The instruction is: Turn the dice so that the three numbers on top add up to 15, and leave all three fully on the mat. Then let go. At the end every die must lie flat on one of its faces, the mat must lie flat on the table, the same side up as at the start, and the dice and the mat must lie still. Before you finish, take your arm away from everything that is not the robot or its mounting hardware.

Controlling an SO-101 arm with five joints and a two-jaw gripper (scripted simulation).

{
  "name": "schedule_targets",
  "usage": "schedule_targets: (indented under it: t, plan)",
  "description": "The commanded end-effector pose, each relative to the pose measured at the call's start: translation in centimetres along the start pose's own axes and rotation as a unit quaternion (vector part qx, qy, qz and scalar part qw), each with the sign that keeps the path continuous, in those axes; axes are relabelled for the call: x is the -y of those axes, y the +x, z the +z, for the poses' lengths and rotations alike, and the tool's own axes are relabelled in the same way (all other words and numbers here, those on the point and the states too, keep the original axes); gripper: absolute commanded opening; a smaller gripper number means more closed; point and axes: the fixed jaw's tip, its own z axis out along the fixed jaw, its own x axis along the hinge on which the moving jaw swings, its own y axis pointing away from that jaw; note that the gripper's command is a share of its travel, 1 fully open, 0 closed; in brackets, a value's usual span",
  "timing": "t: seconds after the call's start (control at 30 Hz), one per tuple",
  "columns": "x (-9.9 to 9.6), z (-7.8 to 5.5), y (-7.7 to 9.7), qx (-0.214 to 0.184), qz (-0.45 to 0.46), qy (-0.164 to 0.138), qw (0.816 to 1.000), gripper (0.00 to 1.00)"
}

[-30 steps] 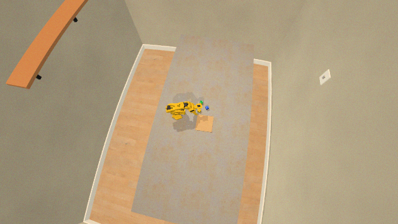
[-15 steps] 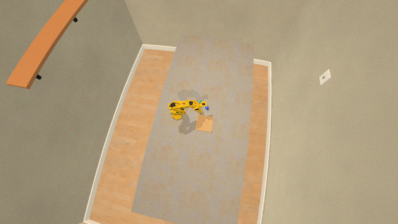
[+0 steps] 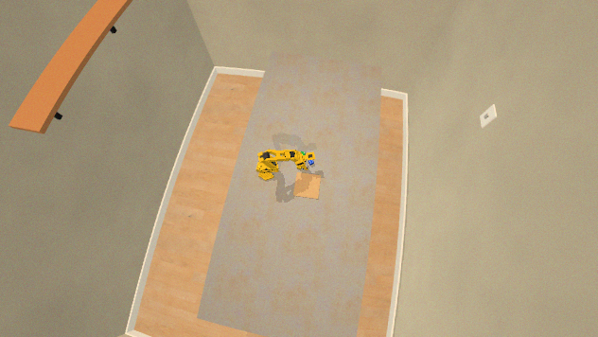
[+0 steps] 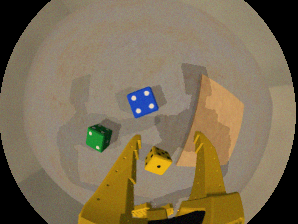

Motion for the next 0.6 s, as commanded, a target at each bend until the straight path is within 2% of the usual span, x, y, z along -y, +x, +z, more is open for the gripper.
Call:
schedule_targets:
  t: [0.0, 0.37, 0.4, 0.57]
  plan:
    - [-0.3, -0.4, -1.4, 0.029, -0.008, -0.004, 1.0, 0.31]
    - [-0.3, -0.4, -1.4, 0.029, -0.008, -0.004, 1.0, 0.31]
    - [-0.7, -0.6, -2.5, 0.054, -0.014, -0.009, 0.998, 0.31]
    - [-0.7, -0.6, -2.5, 0.054, -0.014, -0.009, 0.998, 0.31]
